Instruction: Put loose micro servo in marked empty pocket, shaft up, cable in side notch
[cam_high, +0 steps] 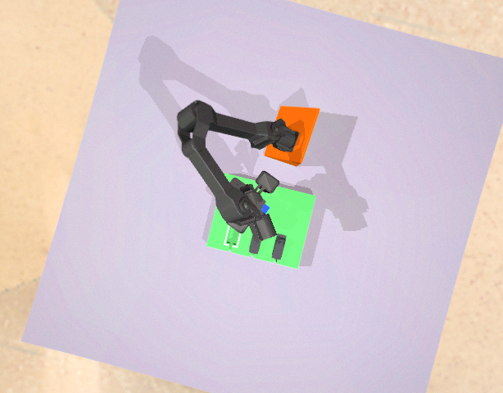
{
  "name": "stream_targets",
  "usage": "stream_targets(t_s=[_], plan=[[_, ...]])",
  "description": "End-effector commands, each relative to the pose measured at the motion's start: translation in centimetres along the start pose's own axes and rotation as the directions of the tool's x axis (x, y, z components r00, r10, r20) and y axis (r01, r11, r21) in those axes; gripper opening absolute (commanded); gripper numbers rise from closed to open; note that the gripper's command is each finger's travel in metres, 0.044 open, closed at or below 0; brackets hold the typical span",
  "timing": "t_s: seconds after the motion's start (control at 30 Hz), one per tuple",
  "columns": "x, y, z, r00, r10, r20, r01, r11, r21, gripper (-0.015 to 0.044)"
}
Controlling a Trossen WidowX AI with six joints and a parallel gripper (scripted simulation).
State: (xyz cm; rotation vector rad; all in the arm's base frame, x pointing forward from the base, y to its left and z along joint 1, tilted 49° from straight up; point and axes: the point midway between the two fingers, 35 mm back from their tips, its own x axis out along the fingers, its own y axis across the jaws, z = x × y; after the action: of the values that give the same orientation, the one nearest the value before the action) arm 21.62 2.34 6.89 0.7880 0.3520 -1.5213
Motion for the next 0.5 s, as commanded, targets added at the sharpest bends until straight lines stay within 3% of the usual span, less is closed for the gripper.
stream_targets(t_s=[0.0,0.33,0.47], plan=[[0.44,-0.21,0.13,1.0,-0.001,0.008,0.001,1.0,-0.012,0.0414],[0.44,-0.21,0.13,1.0,-0.001,0.008,0.001,1.0,-0.012,0.0151],[0.44,-0.21,0.13,1.0,-0.001,0.008,0.001,1.0,-0.012,0.0125]])
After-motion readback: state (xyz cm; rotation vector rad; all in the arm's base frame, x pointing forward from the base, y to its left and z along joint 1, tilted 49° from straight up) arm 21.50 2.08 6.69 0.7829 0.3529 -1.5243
